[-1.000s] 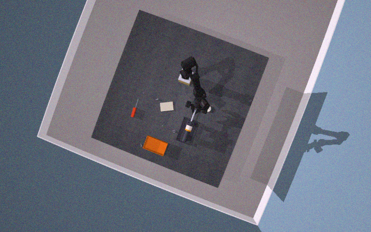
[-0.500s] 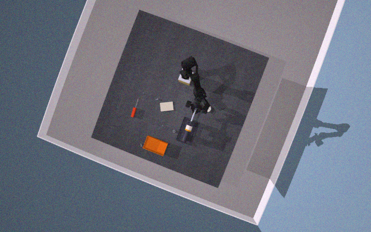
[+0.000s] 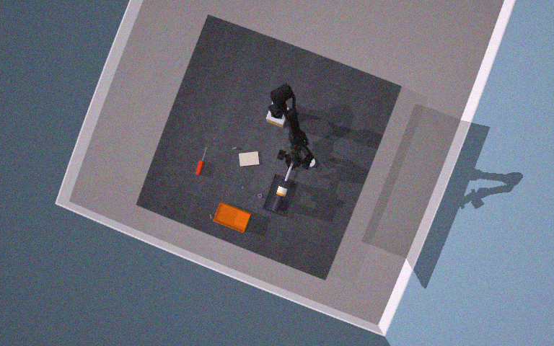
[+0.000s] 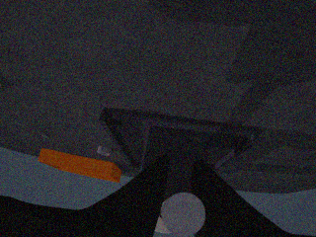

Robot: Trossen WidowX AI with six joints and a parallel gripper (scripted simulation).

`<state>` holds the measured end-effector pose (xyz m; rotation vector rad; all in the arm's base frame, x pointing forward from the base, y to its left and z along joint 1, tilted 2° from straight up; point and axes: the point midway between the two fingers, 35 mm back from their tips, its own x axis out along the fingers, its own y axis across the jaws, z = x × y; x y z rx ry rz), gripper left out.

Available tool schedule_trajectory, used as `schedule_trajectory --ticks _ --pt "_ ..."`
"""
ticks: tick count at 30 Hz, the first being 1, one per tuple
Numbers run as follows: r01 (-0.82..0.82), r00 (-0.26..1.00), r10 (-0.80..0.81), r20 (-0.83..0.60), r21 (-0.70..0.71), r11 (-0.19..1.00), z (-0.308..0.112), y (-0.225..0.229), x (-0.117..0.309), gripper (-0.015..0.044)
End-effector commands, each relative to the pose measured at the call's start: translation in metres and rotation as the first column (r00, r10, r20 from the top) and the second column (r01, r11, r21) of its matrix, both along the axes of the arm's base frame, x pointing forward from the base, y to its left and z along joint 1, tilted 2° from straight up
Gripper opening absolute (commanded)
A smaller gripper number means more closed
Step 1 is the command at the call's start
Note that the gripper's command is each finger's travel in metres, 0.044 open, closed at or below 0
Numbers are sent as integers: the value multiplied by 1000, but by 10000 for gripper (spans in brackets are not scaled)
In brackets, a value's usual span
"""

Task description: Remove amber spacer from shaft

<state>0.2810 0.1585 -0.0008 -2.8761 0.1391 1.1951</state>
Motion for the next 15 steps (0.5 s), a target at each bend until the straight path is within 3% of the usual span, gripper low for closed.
schedule_trajectory --ticks 1,15 --pt "1 1000 -1 0 1 1000 0 0 -1 0" --pt "1 1000 -1 -1 1 1000 0 0 -3 0"
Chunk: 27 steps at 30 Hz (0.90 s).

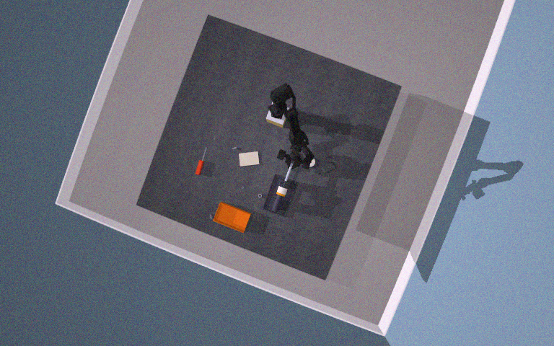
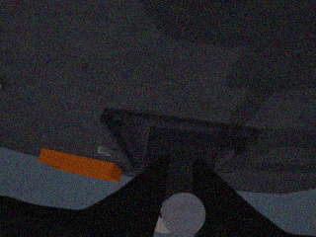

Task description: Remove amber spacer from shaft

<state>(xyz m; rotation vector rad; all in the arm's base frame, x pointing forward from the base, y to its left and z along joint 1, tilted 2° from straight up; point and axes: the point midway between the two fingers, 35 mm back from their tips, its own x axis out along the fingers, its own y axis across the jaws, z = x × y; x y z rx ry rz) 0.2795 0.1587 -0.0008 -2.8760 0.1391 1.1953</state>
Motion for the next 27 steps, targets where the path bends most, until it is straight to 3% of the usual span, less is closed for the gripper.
schedule_trajectory --ticks 1,27 --pt "1 1000 -1 0 1 1000 0 0 -1 0" --pt "1 1000 -1 -1 1 1000 0 0 -4 0"
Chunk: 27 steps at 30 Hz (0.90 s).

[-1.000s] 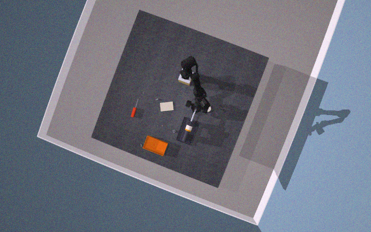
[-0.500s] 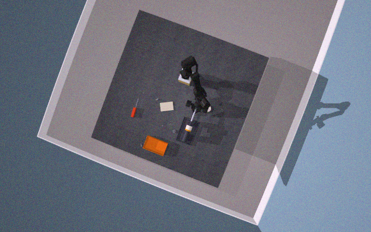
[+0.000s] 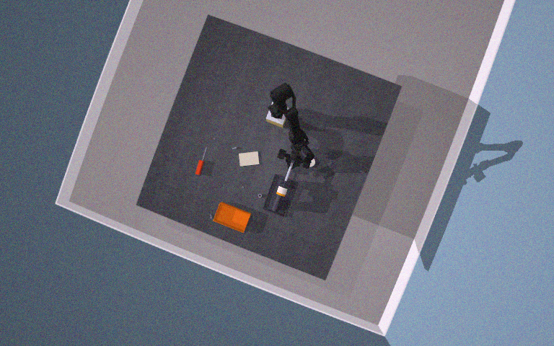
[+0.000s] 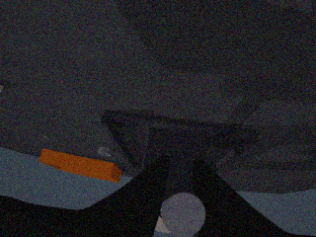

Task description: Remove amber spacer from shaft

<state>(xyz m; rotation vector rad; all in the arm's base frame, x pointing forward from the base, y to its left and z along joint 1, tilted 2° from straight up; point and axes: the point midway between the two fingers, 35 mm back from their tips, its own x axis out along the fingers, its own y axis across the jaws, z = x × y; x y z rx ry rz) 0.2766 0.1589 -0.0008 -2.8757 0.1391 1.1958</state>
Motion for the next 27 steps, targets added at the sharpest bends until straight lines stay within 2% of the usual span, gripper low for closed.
schedule_trajectory --ticks 1,27 --pt "1 1000 -1 0 1 1000 0 0 -1 0" --pt "1 1000 -1 -1 1 1000 0 0 -4 0"
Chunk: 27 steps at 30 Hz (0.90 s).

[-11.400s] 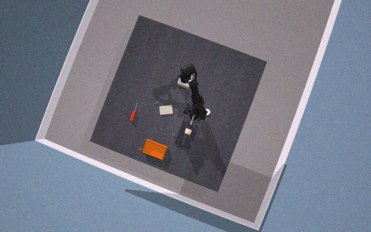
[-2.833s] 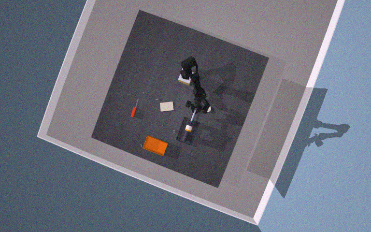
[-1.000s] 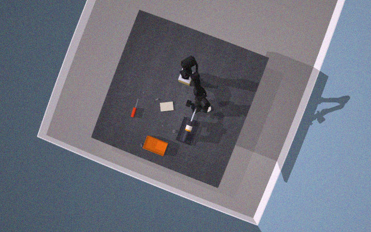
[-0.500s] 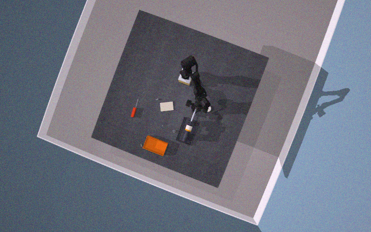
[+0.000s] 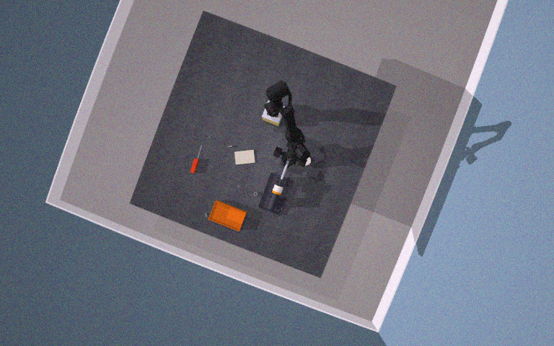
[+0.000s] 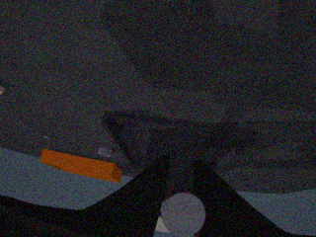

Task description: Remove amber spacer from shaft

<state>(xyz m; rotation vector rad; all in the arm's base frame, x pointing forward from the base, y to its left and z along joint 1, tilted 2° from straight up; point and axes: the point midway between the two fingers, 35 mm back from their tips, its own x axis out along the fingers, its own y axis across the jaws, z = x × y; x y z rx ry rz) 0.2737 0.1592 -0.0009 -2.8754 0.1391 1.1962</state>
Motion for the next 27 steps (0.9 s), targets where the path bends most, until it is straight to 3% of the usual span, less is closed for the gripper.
schedule_trajectory --ticks 1,27 --pt "1 1000 -1 0 1 1000 0 0 -1 0" --pt "1 1000 -1 -1 1 1000 0 0 -4 0"
